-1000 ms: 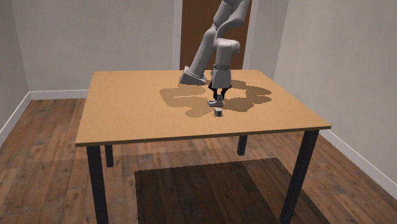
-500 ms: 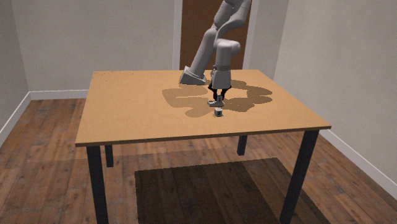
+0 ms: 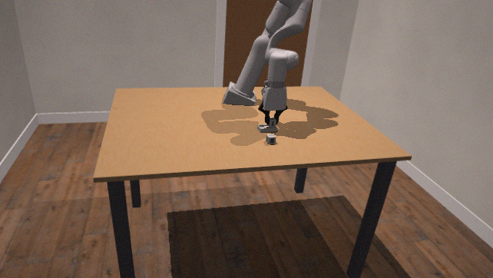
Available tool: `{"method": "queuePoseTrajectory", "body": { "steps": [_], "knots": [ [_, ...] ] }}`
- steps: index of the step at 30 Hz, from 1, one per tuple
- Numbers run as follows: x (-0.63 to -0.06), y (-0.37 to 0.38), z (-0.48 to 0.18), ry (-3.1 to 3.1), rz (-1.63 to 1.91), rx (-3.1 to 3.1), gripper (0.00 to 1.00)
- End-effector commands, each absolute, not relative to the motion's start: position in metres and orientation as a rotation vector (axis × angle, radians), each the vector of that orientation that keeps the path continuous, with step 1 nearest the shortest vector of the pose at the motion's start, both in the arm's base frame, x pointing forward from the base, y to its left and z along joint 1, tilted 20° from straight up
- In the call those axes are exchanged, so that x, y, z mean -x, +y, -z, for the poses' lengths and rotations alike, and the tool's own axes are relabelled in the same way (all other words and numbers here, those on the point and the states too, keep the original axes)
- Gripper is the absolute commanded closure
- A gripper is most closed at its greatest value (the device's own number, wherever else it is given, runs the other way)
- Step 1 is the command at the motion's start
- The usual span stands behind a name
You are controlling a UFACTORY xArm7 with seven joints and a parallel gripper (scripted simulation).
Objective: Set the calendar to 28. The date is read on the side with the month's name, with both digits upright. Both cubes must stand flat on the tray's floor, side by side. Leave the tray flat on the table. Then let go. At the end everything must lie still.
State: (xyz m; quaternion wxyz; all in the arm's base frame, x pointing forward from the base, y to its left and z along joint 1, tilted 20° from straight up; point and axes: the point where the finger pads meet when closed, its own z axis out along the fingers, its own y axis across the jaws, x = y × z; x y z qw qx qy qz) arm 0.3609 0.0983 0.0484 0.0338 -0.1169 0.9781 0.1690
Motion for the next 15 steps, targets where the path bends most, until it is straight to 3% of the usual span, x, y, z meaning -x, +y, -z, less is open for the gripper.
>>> {"method": "queuePoseTrajectory", "body": {
  "steps": [1, 15],
  "knots": [
    [-0.3621, 0.0980, -0.0492, 3.006, -0.520, 0.358, 0.71],
    [-0.3621, 0.0988, -0.0472, 3.006, -0.520, 0.358, 0.71]
  ]
}}
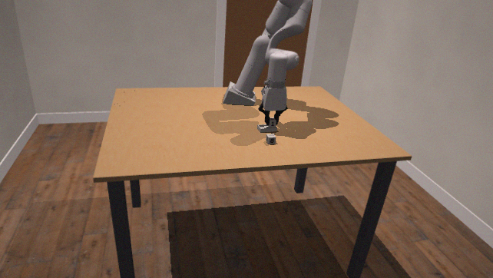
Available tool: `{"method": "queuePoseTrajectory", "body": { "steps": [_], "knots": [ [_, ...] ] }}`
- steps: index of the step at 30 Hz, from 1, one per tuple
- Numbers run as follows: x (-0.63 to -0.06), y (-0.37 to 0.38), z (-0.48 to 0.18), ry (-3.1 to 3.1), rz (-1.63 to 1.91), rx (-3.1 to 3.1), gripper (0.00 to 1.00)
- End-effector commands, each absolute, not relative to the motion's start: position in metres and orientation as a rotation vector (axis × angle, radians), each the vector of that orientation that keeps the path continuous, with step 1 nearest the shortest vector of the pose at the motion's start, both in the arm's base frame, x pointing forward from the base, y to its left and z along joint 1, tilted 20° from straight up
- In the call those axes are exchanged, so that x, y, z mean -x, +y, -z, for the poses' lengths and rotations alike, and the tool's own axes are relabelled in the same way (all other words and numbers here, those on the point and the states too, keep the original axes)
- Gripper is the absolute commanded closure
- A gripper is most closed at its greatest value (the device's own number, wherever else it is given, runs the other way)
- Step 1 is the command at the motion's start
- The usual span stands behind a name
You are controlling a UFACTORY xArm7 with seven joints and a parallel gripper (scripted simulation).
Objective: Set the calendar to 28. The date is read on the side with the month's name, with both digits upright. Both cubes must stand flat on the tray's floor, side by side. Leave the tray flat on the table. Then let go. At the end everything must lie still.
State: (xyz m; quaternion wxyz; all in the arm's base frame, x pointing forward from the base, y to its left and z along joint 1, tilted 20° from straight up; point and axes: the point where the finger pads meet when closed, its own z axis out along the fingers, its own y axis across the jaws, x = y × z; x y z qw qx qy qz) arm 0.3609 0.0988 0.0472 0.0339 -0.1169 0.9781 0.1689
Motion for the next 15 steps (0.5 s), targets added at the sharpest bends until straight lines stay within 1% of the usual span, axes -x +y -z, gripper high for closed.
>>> {"method": "queuePoseTrajectory", "body": {
  "steps": [1, 15],
  "knots": [
    [-0.3622, 0.0989, -0.0468, 3.006, -0.520, 0.358, 0.71],
    [-0.3623, 0.1008, -0.0416, 3.006, -0.520, 0.358, 0.71]
  ]
}}
